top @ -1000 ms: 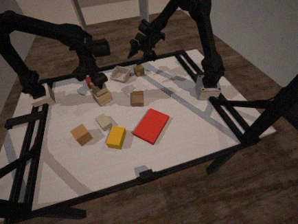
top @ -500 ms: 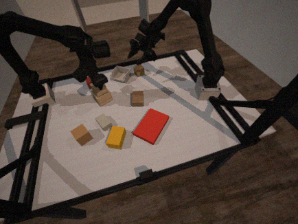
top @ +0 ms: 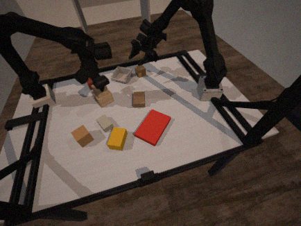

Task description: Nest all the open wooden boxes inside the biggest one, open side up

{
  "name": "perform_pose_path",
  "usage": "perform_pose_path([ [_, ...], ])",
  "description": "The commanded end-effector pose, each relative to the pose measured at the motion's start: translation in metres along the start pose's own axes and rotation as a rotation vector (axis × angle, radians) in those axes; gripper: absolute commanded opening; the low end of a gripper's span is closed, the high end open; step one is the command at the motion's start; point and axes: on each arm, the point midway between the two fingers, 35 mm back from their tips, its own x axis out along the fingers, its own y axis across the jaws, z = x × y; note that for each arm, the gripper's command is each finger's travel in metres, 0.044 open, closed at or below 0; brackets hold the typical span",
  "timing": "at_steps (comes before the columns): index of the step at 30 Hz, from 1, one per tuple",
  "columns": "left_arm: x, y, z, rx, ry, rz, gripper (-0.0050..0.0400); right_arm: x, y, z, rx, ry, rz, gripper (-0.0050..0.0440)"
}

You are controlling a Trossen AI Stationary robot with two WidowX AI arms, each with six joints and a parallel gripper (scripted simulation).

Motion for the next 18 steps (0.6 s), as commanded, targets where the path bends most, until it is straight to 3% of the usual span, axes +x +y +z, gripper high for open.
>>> perform_pose_path([
  [1,0.0026,-0.0004,0.0005,-0.006,-0.002,-0.002,0.0,-0.0002,0.0001,0.0006,-0.005,-0.005,0.001,0.04],
  [18,0.0071,-0.0009,0.001,-0.006,-0.002,-0.002,0.0,-0.0002,0.0001,0.0006,-0.005,-0.005,0.001,0.04],
])
